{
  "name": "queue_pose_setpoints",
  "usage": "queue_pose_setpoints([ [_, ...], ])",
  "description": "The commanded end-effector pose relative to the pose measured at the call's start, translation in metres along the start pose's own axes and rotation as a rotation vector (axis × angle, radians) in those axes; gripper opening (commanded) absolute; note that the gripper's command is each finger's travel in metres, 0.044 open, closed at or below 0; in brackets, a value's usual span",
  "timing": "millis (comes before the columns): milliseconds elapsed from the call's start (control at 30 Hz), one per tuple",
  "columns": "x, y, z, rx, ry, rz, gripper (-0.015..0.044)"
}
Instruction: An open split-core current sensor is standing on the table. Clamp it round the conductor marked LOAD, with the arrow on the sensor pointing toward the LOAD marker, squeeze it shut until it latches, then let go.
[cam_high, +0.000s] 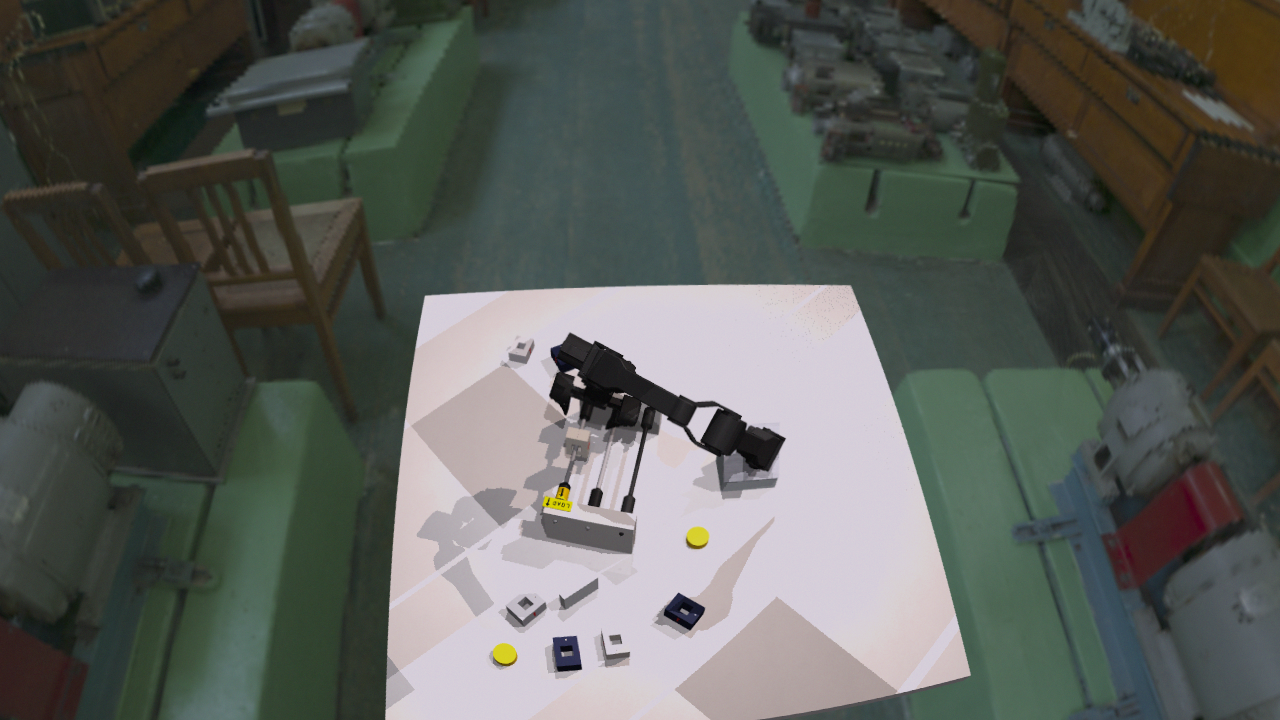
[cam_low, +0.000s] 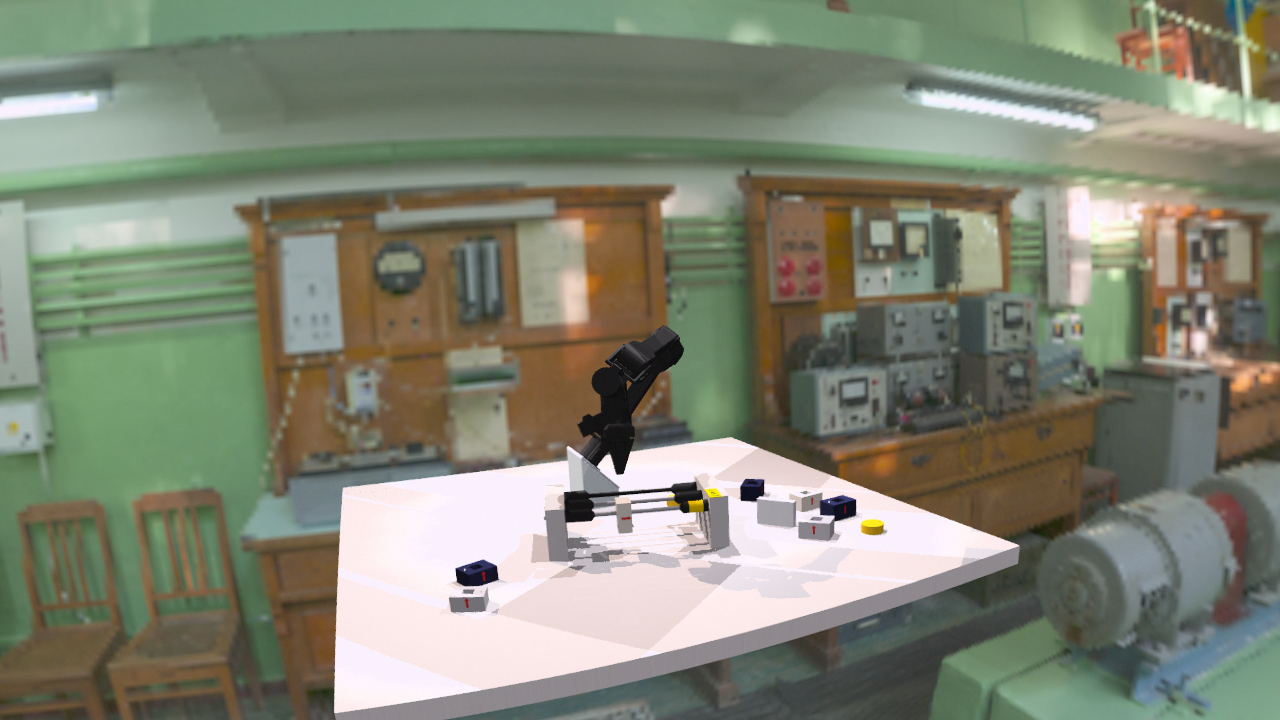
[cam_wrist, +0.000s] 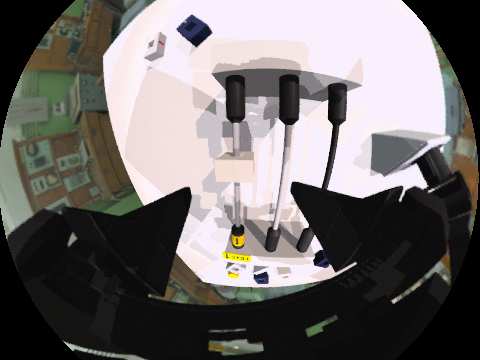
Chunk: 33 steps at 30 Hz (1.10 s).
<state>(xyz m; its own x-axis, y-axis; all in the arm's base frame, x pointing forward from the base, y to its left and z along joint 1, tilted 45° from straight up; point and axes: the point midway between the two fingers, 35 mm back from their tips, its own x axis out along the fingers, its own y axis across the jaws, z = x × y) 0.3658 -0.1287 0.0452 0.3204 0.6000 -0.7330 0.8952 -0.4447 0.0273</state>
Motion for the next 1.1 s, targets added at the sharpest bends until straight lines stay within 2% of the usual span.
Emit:
queue_pose_setpoints([
  [0, 0.000, -0.001, 0.000, -0.003, 0.004, -0.001, 0.0440],
  [67, 0.001, -0.003, -0.006, -0.041, -0.041, -0.004, 0.0440],
  [267, 0.000, -0.026, -0.053, -0.402, -0.393, 0.014, 0.0440],
  [500, -0.024, -0.053, -0.107, -0.769, -0.755, 0.162, 0.0440],
  [1067, -0.028, -0.052, -0.115, -0.790, -0.767, 0.189, 0.0440],
])
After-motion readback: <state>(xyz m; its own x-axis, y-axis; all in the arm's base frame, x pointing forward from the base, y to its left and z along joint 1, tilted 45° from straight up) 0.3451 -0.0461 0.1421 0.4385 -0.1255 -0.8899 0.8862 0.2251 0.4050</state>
